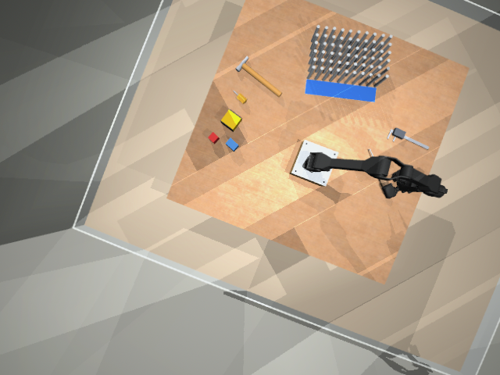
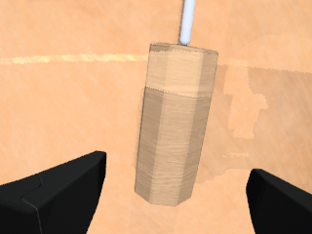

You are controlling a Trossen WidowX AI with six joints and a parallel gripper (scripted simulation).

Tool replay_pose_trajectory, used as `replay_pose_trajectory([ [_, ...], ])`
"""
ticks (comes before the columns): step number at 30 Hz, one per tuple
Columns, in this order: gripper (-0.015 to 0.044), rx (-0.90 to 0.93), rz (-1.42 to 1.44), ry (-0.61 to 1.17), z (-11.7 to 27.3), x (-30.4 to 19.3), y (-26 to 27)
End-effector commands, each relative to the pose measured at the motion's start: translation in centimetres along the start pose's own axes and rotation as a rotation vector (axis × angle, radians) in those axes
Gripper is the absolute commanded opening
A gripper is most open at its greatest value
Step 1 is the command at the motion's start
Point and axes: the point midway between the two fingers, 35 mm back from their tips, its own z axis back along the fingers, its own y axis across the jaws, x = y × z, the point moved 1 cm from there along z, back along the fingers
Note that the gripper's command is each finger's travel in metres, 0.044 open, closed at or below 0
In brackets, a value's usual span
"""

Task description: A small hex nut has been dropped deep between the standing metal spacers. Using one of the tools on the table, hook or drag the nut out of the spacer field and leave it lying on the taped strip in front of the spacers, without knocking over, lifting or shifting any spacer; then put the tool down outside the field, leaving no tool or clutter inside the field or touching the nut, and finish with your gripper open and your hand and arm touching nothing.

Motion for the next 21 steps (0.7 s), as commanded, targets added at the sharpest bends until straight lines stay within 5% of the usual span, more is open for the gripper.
replay_pose_trajectory([
  [1, 0.0280, 0.006, 0.004, 0.001, -0.8, 0.0, 0.1],
  [21, 0.0280, 0.006, 0.005, 0.000, -4.0, 0.0, 0.0],
])
